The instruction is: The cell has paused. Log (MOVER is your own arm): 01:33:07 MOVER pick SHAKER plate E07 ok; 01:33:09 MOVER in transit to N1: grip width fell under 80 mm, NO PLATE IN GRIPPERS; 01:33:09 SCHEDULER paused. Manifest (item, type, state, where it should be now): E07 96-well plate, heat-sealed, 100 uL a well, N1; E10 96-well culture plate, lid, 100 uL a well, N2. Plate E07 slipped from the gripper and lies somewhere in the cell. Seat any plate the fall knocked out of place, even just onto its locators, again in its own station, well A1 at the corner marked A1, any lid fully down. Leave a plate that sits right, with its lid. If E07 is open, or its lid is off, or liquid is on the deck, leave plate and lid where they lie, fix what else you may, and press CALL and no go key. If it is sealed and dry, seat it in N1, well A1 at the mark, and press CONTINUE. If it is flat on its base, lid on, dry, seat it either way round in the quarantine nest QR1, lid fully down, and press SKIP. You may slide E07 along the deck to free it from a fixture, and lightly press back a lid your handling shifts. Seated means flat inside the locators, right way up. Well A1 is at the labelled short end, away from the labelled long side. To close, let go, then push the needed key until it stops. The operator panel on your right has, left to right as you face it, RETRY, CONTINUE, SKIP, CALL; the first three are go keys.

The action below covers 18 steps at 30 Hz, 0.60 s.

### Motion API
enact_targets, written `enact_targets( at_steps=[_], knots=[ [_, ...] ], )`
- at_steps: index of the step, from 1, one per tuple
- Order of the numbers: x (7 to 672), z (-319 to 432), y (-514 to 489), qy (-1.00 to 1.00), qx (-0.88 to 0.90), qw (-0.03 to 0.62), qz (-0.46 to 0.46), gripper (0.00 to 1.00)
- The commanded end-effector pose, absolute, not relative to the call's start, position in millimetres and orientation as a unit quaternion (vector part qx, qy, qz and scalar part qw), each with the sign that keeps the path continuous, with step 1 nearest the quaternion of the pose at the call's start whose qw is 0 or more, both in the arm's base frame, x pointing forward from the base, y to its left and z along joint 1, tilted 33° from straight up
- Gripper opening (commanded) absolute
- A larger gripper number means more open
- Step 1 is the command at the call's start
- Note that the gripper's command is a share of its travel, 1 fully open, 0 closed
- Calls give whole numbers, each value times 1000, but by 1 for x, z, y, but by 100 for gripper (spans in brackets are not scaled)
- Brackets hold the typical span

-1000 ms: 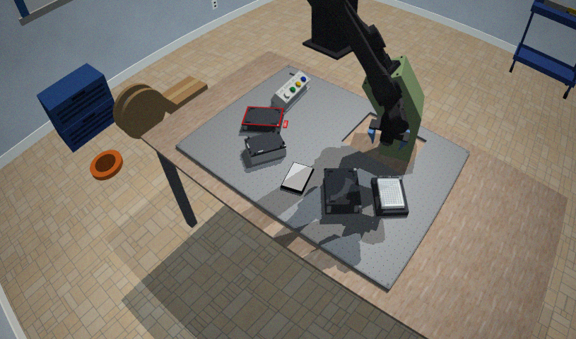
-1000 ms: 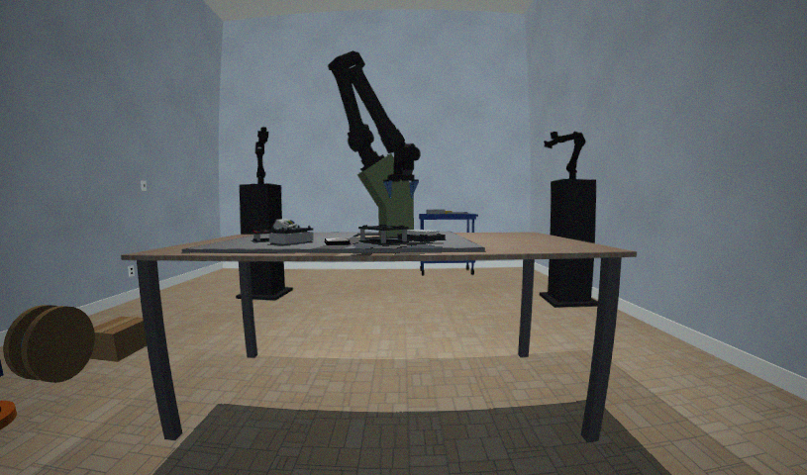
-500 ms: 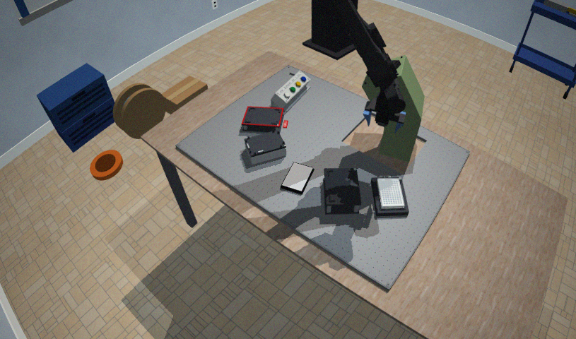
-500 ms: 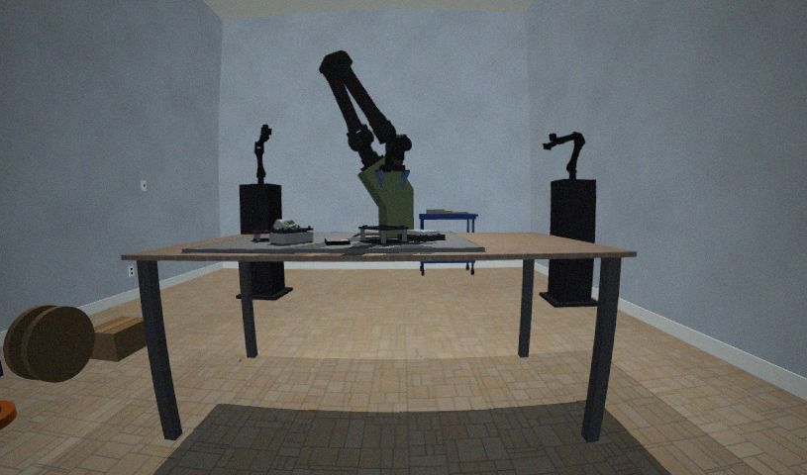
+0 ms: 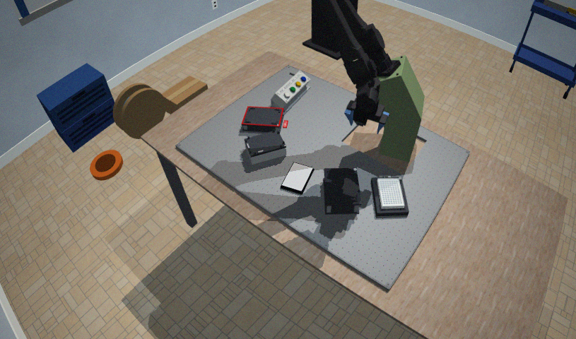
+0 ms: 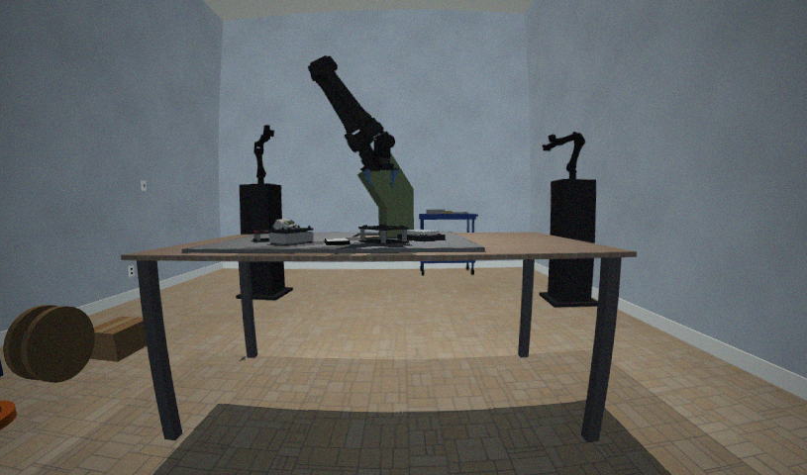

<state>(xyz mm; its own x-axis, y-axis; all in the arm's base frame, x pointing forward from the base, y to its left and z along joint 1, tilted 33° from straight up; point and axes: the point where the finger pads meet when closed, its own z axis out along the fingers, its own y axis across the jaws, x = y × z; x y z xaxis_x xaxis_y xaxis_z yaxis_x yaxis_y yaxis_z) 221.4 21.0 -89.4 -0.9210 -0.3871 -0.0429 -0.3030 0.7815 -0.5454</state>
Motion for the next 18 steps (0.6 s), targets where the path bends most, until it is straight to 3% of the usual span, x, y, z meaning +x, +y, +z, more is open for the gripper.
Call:
enact_targets(
  at_steps=[1, 18],
  knots=[
    [244, -75, 18, 935, -207, 80, -275, 100],
    [279, -36, -31, 935, -208, 78, -276, 100]
  ],
)
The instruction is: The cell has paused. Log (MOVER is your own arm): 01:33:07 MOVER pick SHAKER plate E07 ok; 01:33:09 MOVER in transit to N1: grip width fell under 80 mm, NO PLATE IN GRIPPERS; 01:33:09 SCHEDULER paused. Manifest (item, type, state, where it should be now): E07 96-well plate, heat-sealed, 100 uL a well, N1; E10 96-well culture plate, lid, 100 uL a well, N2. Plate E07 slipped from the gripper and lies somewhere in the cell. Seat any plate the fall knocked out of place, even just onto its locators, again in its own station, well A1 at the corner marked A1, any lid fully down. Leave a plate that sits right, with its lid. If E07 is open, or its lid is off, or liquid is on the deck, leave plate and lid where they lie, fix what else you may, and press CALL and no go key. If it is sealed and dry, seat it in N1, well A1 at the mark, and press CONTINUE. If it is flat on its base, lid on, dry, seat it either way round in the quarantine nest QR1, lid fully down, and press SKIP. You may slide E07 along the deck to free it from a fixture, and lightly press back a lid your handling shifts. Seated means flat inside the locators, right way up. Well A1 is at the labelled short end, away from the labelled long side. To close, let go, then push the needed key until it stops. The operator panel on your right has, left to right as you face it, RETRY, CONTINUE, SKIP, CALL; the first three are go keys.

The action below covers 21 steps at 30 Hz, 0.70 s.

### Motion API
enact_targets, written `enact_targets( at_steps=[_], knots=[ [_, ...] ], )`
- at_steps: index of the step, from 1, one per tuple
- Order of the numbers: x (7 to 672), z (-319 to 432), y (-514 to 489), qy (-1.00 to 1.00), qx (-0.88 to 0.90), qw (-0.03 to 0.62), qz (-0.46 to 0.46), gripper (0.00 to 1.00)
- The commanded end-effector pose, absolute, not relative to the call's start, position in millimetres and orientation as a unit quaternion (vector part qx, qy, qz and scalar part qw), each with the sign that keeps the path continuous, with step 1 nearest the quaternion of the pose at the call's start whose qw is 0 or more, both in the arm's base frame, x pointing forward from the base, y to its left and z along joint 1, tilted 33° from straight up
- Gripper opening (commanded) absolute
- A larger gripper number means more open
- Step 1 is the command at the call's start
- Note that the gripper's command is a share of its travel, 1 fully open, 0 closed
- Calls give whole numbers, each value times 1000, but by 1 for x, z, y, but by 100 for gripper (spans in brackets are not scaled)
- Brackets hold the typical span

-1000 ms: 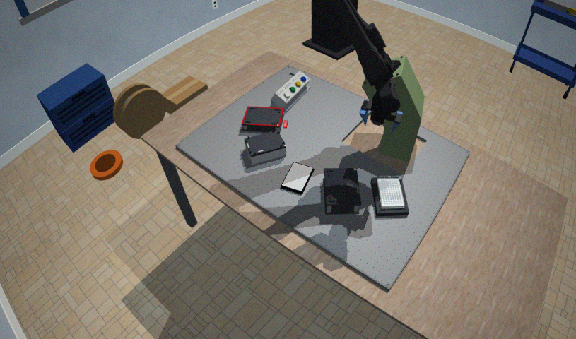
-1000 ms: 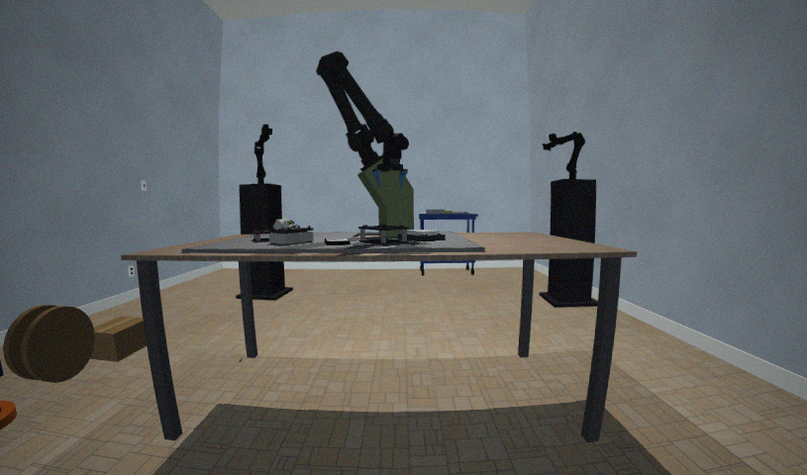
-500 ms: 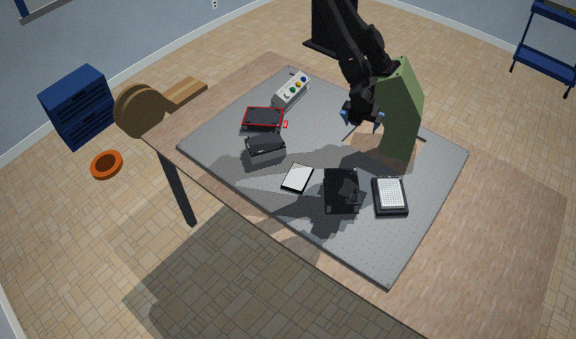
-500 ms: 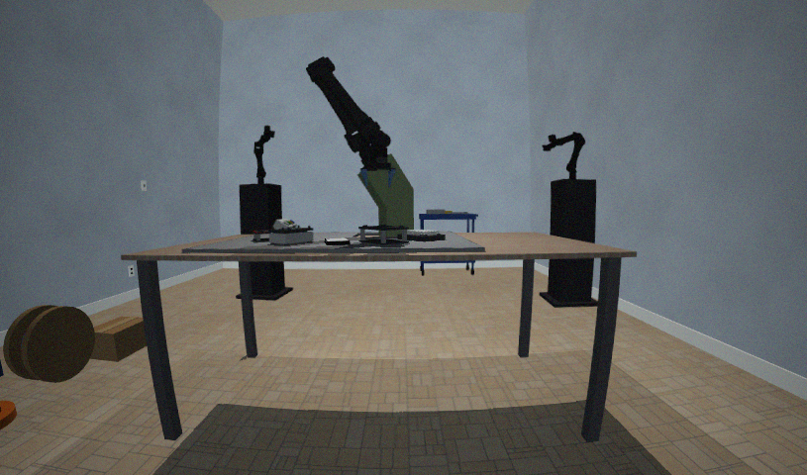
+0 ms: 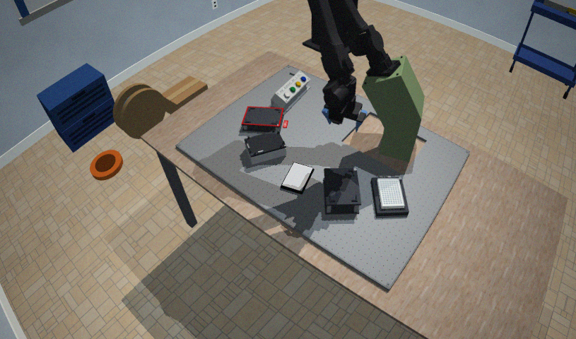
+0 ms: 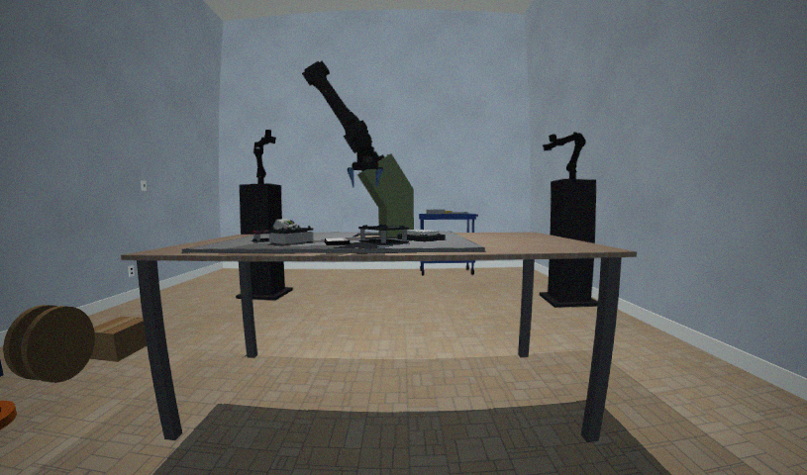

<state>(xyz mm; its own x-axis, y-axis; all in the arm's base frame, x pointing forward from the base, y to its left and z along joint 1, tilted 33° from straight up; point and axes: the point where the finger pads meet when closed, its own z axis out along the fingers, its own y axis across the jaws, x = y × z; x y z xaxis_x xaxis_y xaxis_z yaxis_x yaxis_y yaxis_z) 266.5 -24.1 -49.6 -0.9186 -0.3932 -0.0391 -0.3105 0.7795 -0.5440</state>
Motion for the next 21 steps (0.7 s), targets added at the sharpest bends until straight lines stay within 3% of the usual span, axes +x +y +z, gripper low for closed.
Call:
enact_targets(
  at_steps=[1, 21],
  knots=[
    [283, -32, -35, 935, -207, 81, -277, 100],
    [312, 21, -107, 933, -206, 84, -282, 100]
  ],
)
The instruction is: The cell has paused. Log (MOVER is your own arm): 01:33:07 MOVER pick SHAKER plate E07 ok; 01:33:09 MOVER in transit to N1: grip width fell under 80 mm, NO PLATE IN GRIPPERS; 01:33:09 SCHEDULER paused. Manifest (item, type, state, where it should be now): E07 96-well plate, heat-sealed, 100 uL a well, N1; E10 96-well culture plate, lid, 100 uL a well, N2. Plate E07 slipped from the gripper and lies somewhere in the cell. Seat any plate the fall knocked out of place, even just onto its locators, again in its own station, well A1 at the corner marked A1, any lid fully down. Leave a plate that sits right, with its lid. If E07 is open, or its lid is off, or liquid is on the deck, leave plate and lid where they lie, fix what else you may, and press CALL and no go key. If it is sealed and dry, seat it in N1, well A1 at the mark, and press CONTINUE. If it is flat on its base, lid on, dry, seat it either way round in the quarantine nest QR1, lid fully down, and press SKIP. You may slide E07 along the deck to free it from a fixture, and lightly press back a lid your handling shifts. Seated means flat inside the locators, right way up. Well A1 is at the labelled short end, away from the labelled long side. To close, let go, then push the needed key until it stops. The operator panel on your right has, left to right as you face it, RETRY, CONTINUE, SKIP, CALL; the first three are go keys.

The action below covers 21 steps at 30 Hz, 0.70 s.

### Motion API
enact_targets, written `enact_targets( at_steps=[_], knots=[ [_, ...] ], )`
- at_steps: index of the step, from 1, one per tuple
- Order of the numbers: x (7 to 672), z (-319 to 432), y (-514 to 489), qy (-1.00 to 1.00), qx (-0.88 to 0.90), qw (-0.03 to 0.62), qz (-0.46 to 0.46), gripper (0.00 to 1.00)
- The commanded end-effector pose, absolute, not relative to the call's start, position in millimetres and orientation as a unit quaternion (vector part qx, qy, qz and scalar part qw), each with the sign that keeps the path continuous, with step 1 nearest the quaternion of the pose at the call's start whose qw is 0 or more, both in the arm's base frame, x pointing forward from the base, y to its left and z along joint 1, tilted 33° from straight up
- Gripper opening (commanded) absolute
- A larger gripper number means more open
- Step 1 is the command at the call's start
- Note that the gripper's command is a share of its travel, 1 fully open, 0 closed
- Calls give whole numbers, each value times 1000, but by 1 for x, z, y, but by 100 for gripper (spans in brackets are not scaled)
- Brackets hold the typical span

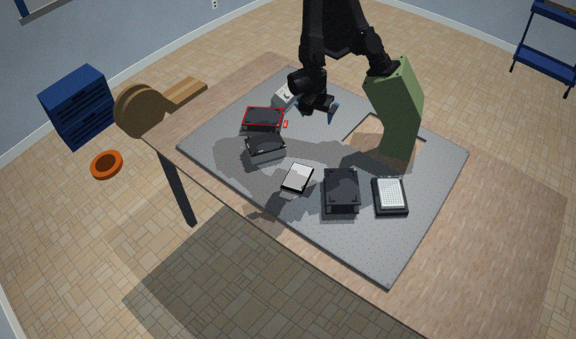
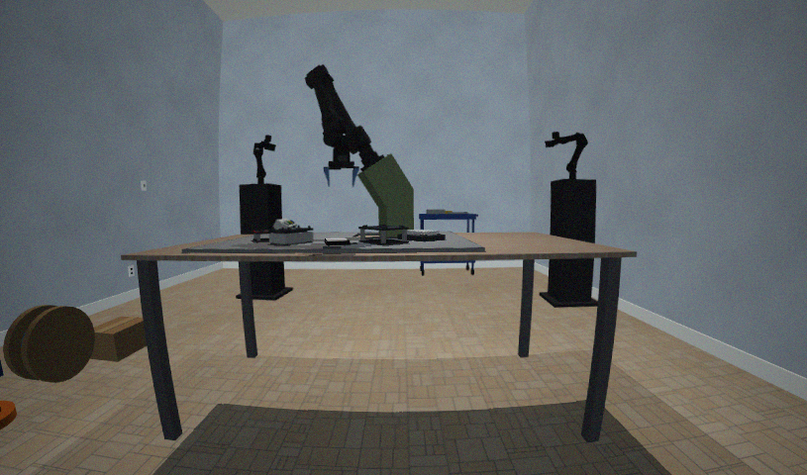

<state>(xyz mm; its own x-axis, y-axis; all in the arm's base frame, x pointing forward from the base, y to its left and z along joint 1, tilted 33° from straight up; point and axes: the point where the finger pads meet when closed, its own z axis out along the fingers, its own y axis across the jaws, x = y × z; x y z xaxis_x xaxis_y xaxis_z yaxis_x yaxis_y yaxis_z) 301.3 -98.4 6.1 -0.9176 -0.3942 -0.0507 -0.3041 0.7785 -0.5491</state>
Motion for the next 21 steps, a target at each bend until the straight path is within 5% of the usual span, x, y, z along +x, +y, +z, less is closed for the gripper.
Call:
enact_targets(
  at_steps=[1, 21],
  knots=[
    [306, 17, -106, 934, -208, 79, -280, 100],
    [343, -17, -121, 934, -208, 78, -281, 100]
  ],
)
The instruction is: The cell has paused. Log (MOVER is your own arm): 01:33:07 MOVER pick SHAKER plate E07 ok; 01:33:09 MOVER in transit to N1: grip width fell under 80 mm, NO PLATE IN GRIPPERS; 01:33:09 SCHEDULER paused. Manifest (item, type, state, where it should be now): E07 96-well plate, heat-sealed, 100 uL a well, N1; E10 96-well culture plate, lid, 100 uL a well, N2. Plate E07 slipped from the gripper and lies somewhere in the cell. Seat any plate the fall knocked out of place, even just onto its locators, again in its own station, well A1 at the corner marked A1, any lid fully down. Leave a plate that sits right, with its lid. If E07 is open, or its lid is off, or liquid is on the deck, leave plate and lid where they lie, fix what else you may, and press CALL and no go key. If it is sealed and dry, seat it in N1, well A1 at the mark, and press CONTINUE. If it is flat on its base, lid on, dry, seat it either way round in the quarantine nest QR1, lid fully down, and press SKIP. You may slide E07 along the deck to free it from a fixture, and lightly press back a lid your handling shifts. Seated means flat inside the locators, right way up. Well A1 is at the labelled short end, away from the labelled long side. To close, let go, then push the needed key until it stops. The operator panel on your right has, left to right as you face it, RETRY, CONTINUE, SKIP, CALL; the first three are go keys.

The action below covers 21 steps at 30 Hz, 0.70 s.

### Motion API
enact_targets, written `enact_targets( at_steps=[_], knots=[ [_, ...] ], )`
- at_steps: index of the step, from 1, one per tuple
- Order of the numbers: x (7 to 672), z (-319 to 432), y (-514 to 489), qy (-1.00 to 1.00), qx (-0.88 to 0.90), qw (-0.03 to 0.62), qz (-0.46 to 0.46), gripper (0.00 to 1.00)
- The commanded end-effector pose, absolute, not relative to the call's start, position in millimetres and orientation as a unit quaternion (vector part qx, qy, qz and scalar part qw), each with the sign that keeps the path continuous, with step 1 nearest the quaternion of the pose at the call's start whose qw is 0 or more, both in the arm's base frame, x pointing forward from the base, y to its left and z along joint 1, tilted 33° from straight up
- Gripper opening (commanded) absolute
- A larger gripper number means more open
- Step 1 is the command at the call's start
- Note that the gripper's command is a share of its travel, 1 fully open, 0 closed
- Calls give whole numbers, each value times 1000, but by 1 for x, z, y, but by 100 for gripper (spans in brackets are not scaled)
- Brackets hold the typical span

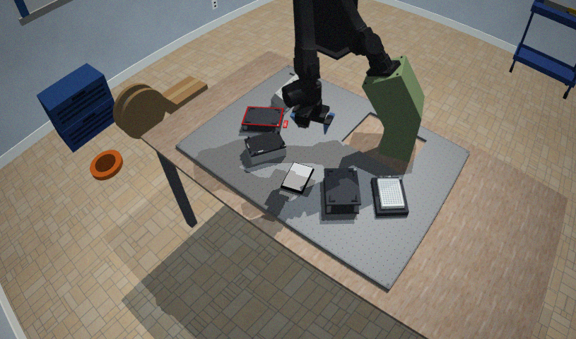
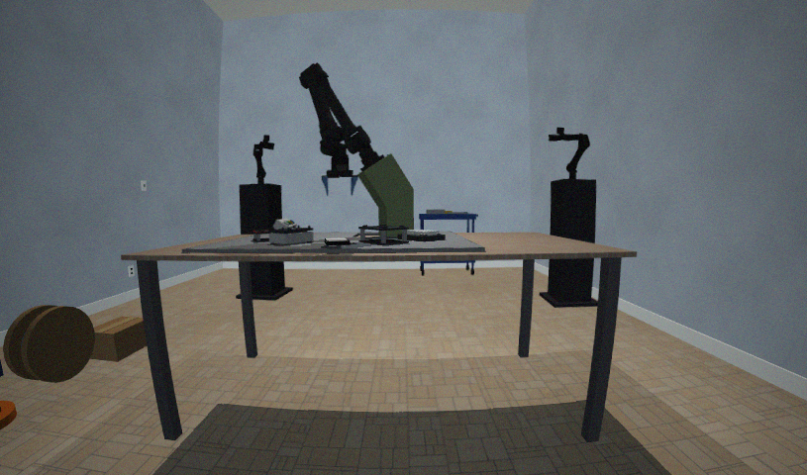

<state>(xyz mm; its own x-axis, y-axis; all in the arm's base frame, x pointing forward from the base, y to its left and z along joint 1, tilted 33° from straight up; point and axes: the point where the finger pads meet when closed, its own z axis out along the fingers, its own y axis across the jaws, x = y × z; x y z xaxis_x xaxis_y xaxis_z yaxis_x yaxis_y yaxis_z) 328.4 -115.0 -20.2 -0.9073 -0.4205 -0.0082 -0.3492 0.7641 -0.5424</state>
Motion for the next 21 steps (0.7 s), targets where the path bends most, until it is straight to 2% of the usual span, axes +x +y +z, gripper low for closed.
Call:
enact_targets(
  at_steps=[1, 21],
  knots=[
    [347, -20, -122, 934, -208, 78, -280, 100],
    [408, -78, -149, 934, -209, 74, -280, 100]
  ],
)
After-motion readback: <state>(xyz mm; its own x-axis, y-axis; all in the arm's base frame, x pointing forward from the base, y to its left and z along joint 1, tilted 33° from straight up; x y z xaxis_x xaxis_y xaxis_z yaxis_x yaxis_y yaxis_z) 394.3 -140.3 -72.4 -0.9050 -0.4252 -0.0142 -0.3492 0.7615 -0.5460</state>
